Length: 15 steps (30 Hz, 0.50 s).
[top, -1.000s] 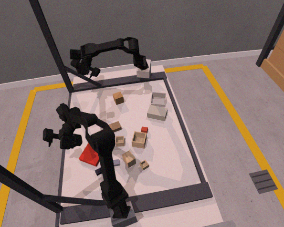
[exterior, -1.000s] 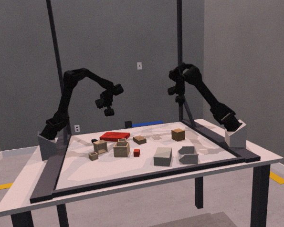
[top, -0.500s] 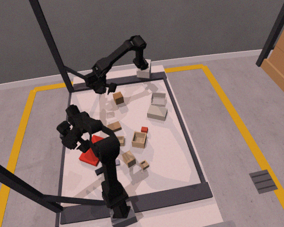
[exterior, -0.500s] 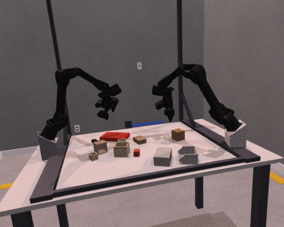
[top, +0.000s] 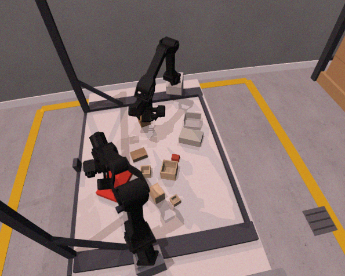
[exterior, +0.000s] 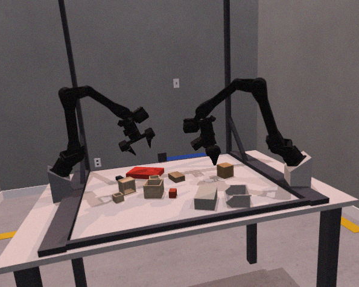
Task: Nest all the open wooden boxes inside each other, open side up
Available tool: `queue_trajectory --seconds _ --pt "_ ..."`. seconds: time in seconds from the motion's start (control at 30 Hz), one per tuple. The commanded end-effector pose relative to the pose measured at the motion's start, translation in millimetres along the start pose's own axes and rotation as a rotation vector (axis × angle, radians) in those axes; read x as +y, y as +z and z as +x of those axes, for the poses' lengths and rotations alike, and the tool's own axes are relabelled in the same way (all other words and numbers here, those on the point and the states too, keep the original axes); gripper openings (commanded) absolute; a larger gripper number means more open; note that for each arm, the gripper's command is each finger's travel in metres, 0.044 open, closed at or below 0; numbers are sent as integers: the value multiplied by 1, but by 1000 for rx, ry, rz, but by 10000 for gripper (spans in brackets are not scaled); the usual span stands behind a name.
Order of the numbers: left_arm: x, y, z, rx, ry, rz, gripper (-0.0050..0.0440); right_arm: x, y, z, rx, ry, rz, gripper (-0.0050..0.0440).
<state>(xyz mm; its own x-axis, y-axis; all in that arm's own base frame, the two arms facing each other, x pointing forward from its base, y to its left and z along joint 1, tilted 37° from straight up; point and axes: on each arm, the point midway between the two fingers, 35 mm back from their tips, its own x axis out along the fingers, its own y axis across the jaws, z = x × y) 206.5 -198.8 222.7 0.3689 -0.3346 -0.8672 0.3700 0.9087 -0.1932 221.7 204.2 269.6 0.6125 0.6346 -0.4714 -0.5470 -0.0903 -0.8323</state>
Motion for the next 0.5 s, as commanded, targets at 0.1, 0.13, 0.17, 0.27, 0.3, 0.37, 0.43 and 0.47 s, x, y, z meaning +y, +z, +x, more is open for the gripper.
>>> queue_trajectory --seconds 0.1,0.13,0.17,0.27,0.3,0.37,0.43,0.47 --pt "61 -1 -20 -20 3 -81 400 -2 -30 -14 95 -154 388 400" --pt "69 -3 -21 -22 6 -94 400 -1 -34 -16 105 -174 443 400" --pt "76 -4 -23 -23 8 -107 400 -1 -38 -17 113 -194 498 400" --pt "97 -10 -29 -31 15 -146 400 2 -51 -21 134 -258 661 400" --pt "97 -10 -29 -31 15 -146 400 2 -51 -21 134 -258 661 400" --pt "103 -12 -31 -35 17 -159 400 2 -55 -22 137 -282 731 400" --pt "119 -19 -37 -46 22 -193 400 5 -66 -26 145 -344 872 400" --pt "126 -22 -40 -53 24 -210 400 6 -71 -28 149 -375 928 400"
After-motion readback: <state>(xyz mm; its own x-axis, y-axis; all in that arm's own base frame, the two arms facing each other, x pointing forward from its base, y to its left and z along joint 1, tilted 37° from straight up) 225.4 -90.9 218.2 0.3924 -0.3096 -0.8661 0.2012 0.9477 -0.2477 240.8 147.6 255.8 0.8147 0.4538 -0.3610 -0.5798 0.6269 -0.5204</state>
